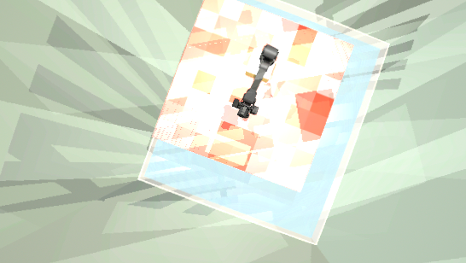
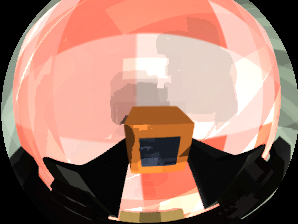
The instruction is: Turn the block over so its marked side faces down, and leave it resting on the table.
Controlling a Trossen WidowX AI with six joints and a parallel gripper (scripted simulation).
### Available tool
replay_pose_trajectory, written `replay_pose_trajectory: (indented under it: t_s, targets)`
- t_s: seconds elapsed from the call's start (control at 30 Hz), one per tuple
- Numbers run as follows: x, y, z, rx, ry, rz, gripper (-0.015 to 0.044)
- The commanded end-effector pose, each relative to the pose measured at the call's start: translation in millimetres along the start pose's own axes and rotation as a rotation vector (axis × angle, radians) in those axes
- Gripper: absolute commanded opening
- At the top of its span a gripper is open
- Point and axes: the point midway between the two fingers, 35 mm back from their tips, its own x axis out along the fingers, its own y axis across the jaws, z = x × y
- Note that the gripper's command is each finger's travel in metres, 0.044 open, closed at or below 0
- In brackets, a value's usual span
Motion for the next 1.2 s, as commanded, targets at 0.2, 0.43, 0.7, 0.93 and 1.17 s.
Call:
replay_pose_trajectory:
  t_s: [0.2, 0.43, 0.7, 0.93, 1.17]
  targets:
    - [-0.6, 0.2, 2.4, 0.000, -0.158, 0.003, 0.0000]
    - [-0.5, 0.2, 0.4, 0.000, -0.261, 0.003, 0.0000]
    - [-2.6, 0.5, -4.1, -0.002, -0.379, 0.002, 0.0000]
    - [-3.2, 0.6, -5.2, -0.002, -0.401, 0.002, 0.0000]
    - [10.7, -0.1, 0.3, -0.001, -0.485, 0.002, 0.0000]
